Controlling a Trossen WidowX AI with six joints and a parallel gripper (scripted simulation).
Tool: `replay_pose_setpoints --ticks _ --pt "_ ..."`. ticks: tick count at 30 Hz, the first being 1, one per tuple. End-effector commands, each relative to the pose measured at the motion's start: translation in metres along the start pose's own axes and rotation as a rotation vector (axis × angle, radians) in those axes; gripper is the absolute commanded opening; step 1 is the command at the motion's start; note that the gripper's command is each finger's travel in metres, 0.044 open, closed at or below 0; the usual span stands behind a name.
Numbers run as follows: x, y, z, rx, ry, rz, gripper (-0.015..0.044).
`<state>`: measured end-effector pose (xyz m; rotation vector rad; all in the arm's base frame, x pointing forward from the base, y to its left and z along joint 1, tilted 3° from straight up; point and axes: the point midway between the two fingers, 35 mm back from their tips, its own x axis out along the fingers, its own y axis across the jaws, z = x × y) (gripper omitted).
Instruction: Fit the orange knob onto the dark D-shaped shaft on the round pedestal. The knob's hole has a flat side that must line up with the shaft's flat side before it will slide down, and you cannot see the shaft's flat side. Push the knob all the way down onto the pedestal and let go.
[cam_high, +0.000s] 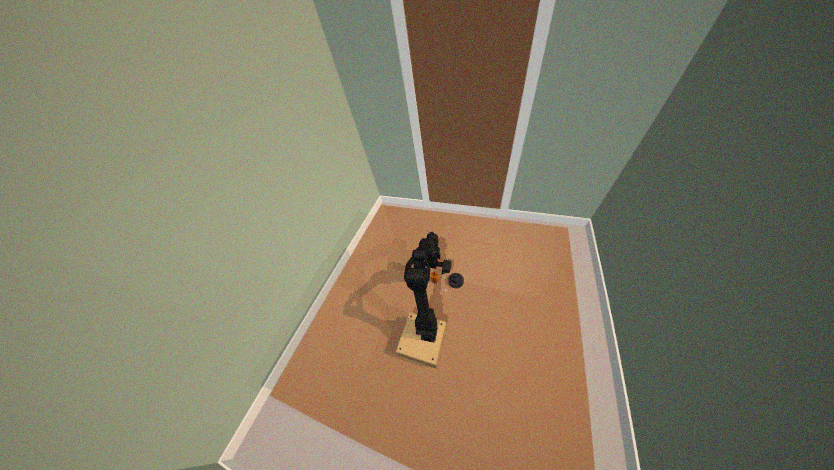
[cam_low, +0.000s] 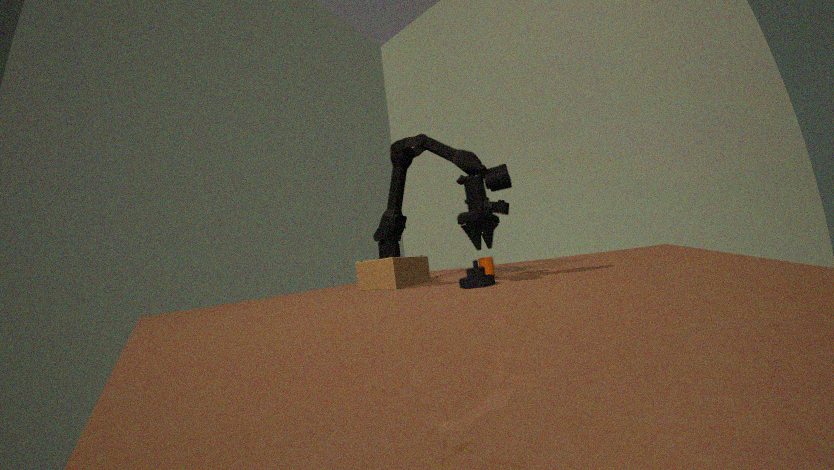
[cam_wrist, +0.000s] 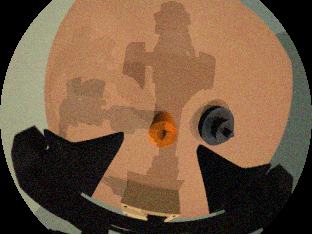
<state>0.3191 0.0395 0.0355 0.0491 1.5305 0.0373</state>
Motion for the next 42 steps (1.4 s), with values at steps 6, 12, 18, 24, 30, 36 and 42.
replay_pose_setpoints --ticks 6,12,18,24,30,36,42 --pt "0.014 -0.001 -0.001 0.006 0.007 -0.005 0.0440" --pt "0.023 -0.001 -0.001 0.006 0.007 -0.005 0.0440" --pt "0.033 -0.001 0.000 0.006 0.007 -0.005 0.0440" --pt "0.043 -0.001 0.000 0.006 0.007 -0.005 0.0440" --pt "0.053 -0.001 -0.001 0.006 0.007 -0.005 0.0440" --pt "0.062 -0.001 -0.001 0.006 0.007 -0.005 0.0440" --pt "0.072 -0.001 -0.002 0.006 0.008 -0.005 0.0440"
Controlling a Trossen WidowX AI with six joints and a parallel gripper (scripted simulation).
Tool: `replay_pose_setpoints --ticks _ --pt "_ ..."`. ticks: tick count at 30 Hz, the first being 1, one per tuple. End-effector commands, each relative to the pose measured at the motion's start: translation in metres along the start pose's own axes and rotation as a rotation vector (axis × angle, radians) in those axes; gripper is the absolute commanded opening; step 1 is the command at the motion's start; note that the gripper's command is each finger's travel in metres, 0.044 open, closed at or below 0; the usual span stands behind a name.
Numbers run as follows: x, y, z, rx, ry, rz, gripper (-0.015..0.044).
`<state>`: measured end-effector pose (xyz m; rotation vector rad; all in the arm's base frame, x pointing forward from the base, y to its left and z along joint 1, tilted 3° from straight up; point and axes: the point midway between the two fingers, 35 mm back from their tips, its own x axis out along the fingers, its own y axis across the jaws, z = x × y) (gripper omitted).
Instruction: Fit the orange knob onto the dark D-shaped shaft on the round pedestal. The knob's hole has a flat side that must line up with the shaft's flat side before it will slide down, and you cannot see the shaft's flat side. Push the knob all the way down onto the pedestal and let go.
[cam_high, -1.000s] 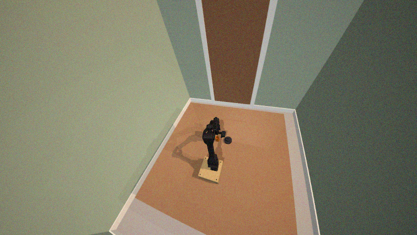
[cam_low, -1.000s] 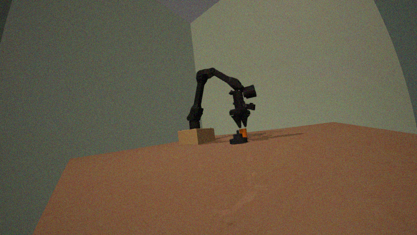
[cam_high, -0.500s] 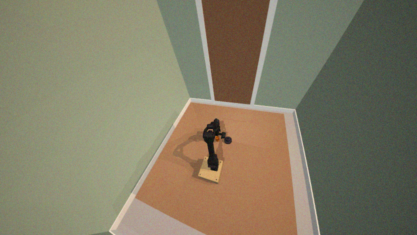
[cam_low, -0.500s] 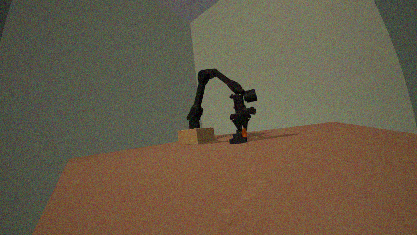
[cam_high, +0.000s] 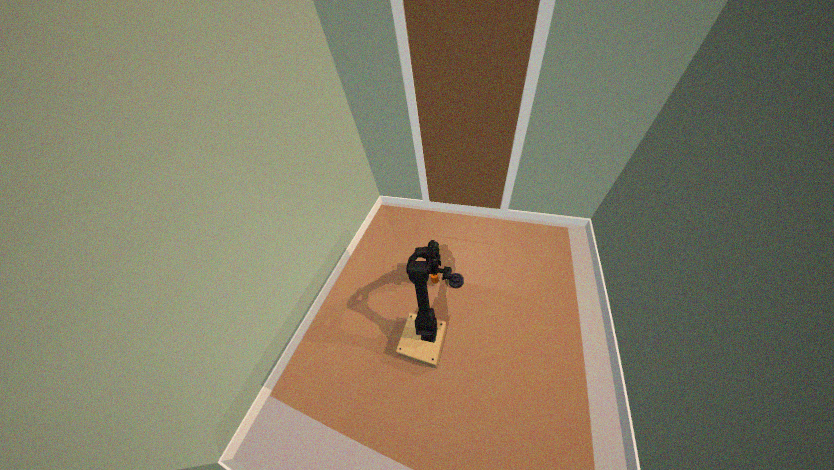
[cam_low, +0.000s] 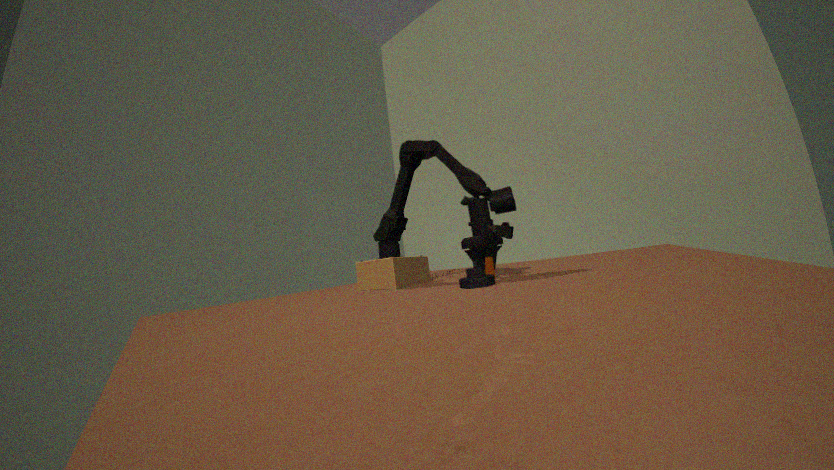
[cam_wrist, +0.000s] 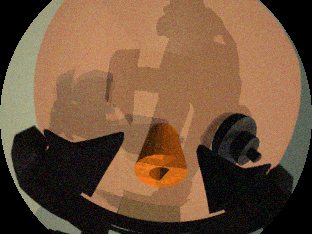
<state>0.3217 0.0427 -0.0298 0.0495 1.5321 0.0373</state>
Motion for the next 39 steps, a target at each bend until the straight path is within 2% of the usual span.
replay_pose_setpoints --ticks 1,4,14,20,25,39 --pt "0.008 -0.001 -0.002 0.006 0.006 -0.005 0.0440" --pt "0.010 -0.001 -0.003 0.006 0.006 -0.005 0.0440" --pt "0.010 -0.001 -0.003 0.006 0.006 -0.005 0.0177" --pt "0.010 -0.001 -0.003 0.006 0.006 -0.005 0.0138" --pt "-0.007 0.001 0.002 0.006 0.005 -0.005 0.0006" --pt "-0.111 0.012 0.009 0.006 0.004 -0.004 0.0000"
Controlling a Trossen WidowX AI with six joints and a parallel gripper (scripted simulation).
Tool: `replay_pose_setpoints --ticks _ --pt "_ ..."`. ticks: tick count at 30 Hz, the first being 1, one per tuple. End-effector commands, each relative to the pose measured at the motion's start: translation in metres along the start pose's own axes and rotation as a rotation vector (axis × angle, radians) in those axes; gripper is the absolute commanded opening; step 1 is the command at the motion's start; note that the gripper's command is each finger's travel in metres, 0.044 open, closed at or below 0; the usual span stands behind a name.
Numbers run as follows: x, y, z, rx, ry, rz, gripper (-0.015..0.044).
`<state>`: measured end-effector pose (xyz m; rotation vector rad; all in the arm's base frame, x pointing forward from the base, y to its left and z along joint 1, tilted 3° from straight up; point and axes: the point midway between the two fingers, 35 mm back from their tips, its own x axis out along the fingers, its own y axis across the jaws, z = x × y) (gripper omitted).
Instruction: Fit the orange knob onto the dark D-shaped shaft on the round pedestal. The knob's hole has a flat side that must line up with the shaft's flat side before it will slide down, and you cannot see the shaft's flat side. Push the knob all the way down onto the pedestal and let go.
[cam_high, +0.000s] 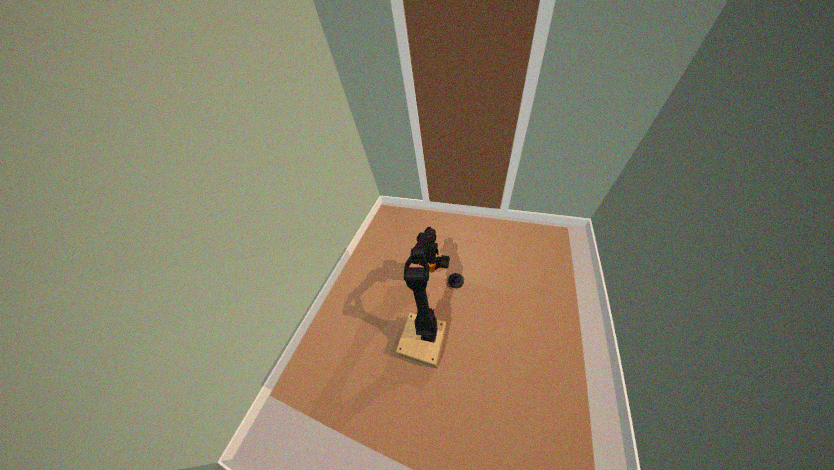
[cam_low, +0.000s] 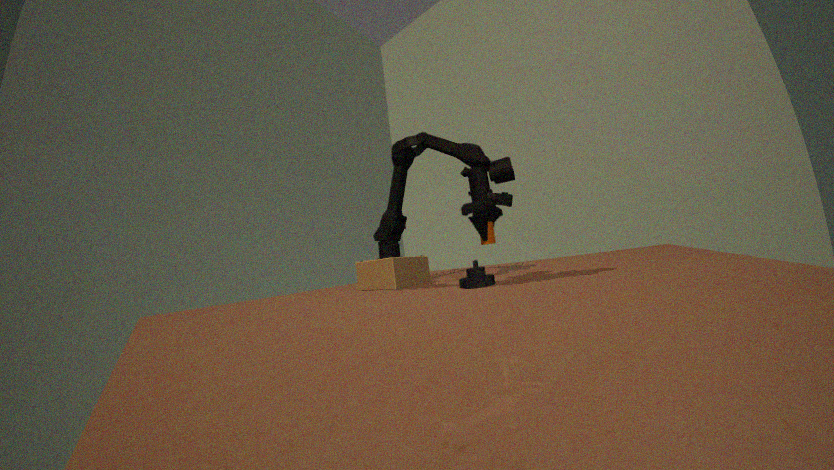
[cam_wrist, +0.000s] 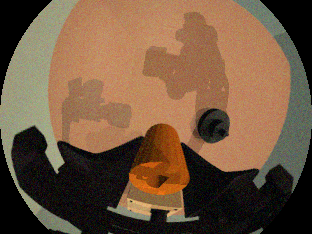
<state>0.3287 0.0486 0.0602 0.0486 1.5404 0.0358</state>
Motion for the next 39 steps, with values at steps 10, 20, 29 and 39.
replay_pose_setpoints --ticks 10,20,29,39 --pt "-0.038 -0.004 -0.003 0.005 -0.004 -0.003 0.0000" --pt "-0.027 -0.034 0.003 0.007 -0.005 -0.006 0.0000" --pt "-0.017 -0.060 0.005 0.009 -0.007 -0.007 0.0000" --pt "-0.004 -0.091 0.005 0.007 -0.006 -0.011 0.0000"
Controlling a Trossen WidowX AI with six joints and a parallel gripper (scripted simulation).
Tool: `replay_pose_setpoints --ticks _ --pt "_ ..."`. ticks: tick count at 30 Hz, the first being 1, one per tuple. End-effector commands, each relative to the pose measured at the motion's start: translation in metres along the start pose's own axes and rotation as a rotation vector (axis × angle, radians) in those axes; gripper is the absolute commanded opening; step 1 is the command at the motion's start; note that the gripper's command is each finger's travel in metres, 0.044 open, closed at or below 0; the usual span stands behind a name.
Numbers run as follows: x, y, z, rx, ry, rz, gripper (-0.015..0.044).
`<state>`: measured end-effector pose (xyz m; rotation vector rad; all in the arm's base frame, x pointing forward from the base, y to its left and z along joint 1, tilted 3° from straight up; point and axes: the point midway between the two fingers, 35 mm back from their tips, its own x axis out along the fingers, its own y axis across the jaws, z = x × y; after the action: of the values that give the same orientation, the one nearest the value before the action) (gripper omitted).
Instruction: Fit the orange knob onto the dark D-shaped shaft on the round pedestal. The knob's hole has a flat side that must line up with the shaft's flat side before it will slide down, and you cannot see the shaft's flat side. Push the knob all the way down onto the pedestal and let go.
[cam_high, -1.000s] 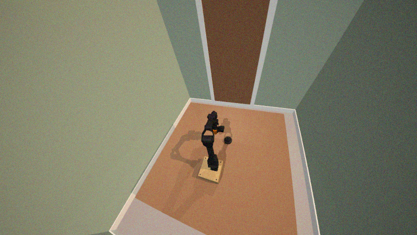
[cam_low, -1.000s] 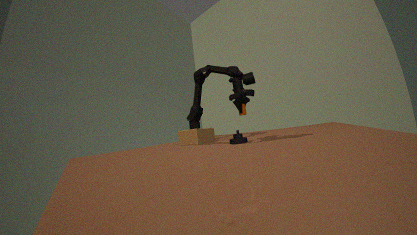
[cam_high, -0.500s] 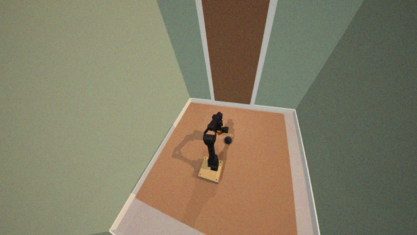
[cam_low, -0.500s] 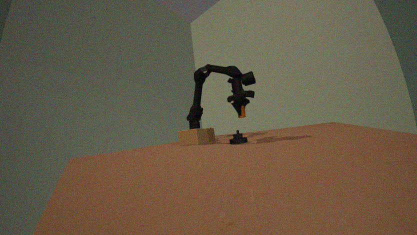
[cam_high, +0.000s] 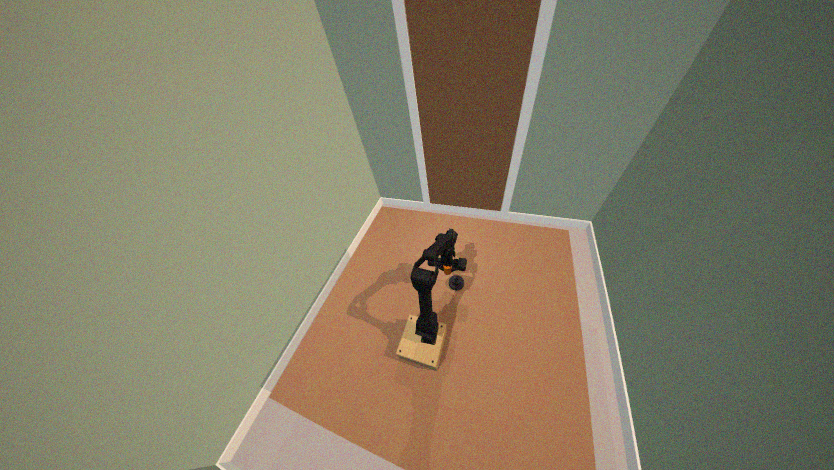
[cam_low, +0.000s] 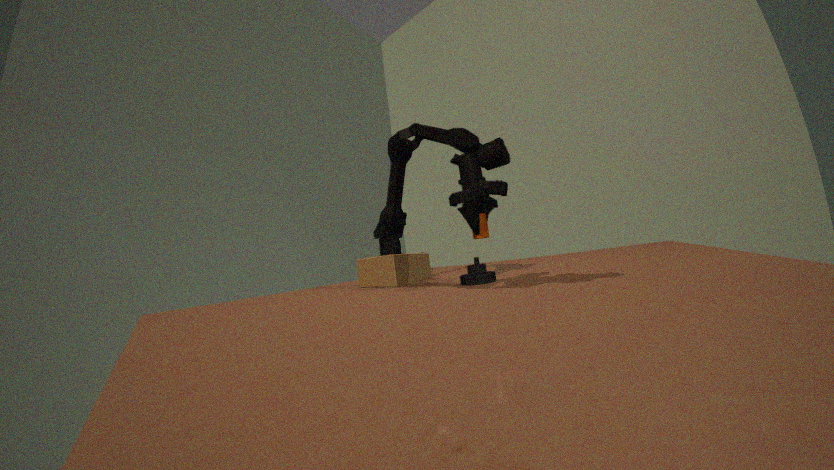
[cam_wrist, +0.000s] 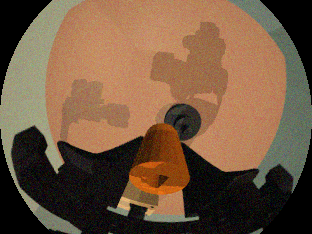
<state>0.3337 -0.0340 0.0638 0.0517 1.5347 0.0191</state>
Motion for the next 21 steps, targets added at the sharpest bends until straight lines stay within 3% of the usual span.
replay_pose_setpoints --ticks 1,21 --pt "0.005 -0.012 -0.001 -0.005 0.001 -0.003 0.0000" --pt "0.036 -0.047 -0.005 -0.007 0.002 -0.006 0.0000"
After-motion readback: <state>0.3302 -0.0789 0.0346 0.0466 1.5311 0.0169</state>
